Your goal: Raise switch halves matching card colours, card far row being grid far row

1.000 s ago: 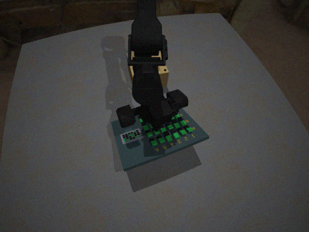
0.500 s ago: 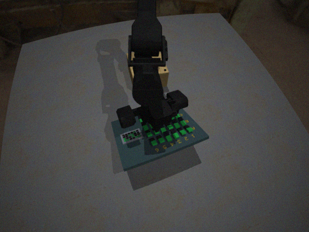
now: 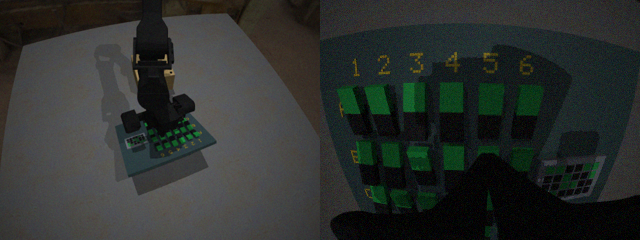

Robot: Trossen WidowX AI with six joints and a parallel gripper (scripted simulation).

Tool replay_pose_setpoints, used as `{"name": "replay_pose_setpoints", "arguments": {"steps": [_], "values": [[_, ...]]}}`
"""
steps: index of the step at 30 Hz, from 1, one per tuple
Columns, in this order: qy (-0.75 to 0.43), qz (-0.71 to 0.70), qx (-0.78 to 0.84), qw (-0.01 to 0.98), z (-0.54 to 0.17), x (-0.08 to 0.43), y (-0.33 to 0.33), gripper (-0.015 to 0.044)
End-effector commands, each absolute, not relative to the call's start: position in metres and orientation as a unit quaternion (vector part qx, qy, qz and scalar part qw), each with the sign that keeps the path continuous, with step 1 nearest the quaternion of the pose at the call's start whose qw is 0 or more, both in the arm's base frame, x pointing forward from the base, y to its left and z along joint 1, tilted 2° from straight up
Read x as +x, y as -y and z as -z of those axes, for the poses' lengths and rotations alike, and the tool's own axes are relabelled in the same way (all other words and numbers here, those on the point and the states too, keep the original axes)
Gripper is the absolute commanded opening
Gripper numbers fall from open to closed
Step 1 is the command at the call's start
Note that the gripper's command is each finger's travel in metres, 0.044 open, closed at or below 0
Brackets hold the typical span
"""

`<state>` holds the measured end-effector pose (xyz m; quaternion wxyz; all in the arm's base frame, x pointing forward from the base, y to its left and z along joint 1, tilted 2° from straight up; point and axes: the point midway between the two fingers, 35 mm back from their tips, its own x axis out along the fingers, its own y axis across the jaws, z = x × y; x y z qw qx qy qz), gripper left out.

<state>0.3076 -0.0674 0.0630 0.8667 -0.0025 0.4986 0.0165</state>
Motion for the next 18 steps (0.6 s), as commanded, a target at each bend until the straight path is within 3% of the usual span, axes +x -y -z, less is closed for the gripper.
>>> {"name": "replay_pose_setpoints", "arguments": {"steps": [1, 11, 18], "values": [[-0.5, -0.014, -0.002, 0.866, -0.062, 0.308, 0.068, 0.0], [-0.499, -0.016, -0.002, 0.867, -0.063, 0.307, 0.068, 0.0], [-0.49, -0.014, -0.002, 0.872, -0.116, 0.273, 0.07, 0.0]]}}
